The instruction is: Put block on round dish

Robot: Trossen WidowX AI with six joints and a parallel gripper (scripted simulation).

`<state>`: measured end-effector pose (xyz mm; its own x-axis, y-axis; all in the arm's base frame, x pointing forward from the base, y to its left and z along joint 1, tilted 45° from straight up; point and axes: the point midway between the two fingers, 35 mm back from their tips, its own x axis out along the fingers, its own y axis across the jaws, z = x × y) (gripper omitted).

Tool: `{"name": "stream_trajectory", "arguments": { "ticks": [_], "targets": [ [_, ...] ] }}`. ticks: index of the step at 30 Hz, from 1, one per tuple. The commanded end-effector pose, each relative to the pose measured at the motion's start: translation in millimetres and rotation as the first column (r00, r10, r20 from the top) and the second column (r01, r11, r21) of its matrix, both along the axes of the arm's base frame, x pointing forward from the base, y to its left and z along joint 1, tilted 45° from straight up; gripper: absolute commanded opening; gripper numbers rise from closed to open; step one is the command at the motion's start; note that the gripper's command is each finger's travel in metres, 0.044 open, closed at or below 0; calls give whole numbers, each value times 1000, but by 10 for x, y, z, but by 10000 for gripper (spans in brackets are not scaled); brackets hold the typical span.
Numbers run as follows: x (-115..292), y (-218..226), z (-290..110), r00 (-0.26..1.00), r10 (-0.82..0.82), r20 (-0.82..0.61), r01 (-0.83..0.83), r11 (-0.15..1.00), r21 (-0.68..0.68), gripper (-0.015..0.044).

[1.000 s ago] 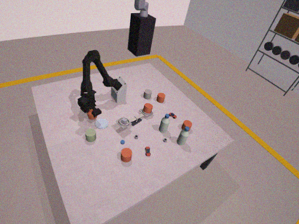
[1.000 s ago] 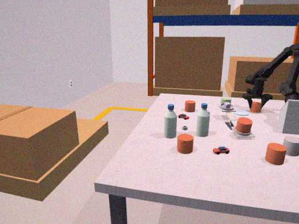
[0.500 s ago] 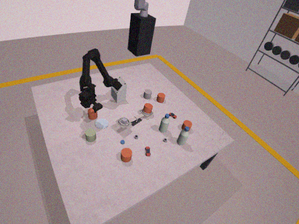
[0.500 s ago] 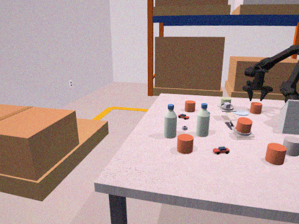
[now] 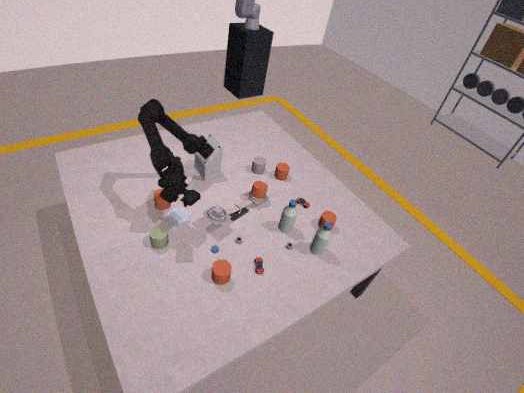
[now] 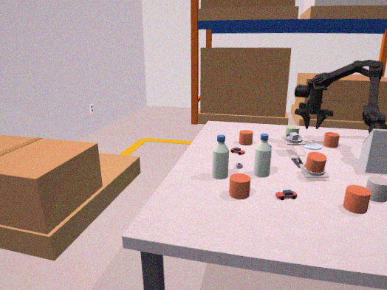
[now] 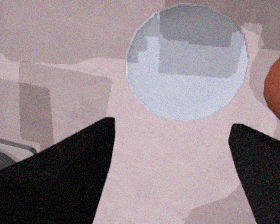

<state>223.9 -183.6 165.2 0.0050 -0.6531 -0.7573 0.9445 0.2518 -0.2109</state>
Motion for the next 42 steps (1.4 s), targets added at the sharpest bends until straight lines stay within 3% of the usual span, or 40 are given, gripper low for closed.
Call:
{"name": "stream_trajectory", "arguments": {
  "ticks": [1,10,42],
  "targets": [
    [445,318,-186,1000,5,-25,-4,1000,1,260],
    [1067,1083,-614,999,4,-38,-7,998,-70,260],
    [1062,778,-920,999,4,-38,-7,997,-71,260]
  ]
}}
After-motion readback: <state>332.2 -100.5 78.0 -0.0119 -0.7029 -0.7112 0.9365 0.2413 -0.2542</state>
